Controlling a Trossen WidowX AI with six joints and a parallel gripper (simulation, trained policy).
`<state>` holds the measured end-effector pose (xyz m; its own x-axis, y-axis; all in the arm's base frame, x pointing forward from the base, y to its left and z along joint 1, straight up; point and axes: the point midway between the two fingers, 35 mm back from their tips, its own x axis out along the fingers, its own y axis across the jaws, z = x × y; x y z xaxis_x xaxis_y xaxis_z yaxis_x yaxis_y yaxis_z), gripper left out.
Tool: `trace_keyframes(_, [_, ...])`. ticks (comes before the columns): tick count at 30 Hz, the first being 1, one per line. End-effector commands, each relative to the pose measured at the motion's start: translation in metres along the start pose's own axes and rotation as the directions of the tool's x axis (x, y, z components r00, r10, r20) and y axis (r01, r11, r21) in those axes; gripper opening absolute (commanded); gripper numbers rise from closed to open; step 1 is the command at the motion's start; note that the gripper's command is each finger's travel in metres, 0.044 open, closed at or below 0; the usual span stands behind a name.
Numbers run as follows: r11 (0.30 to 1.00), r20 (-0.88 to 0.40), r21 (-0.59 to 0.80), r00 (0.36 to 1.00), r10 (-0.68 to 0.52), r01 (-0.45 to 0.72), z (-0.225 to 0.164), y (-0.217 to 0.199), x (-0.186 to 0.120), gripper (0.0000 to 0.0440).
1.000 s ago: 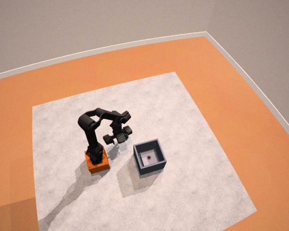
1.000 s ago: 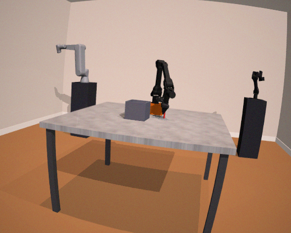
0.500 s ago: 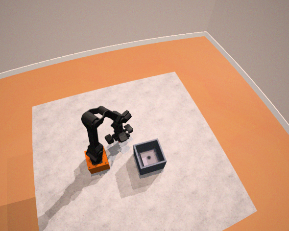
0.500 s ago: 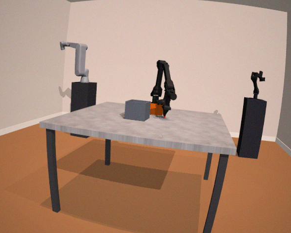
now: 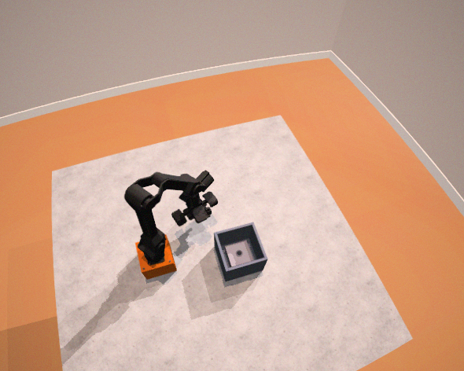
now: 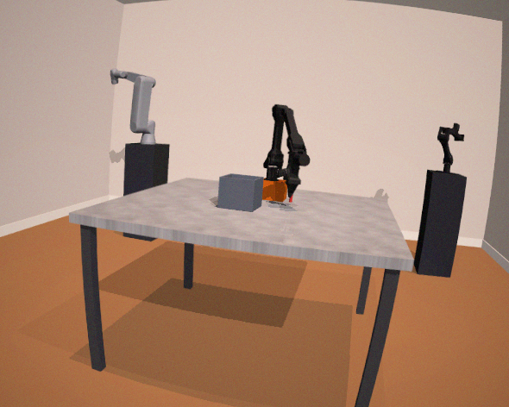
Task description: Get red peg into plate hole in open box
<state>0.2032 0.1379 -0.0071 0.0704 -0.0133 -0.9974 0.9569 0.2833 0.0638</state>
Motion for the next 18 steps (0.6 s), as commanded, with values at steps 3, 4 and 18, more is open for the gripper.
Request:
trace_keyframes(3, [0.998, -0.018, 0.009, 0.998, 0.060, -0.060, 0.000, 0.015, -0.018, 0.0000])
trace_keyframes(4, [0.997, -0.021, 0.009, 0.997, 0.071, -0.071, 0.000, 0.018, -0.021, 0.0000])
trace_keyframes(18, [0.979, -0.011, 0.001, 0.979, 0.202, -0.202, 0.021, 0.057, -0.076, 0.0000])
